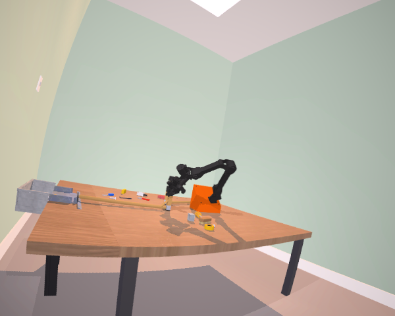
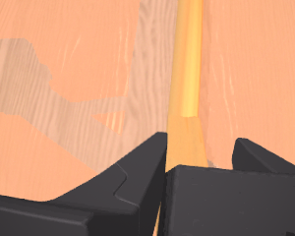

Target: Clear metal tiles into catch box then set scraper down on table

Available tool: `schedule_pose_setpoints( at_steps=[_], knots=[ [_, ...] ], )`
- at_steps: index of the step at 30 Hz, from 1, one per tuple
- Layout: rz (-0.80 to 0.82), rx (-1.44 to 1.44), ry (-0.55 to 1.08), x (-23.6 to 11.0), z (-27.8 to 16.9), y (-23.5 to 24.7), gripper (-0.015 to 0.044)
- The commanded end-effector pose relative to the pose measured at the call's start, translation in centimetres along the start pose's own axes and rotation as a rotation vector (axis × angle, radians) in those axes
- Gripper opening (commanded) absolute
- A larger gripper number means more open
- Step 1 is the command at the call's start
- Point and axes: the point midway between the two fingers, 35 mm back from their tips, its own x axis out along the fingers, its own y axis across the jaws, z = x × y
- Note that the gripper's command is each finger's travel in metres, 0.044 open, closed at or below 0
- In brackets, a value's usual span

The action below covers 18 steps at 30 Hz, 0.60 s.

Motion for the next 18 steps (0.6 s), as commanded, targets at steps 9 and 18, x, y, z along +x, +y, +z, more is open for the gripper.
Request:
schedule_pose_setpoints(
  at_steps=[9, 18],
  knots=[
    [-0.005, -0.011, -0.014, 1.2, 2.2, 0.3, 0.0000],
    [-0.004, -0.011, -0.015, 2.2, 3.4, 0.6, 0.0000]
  ],
)
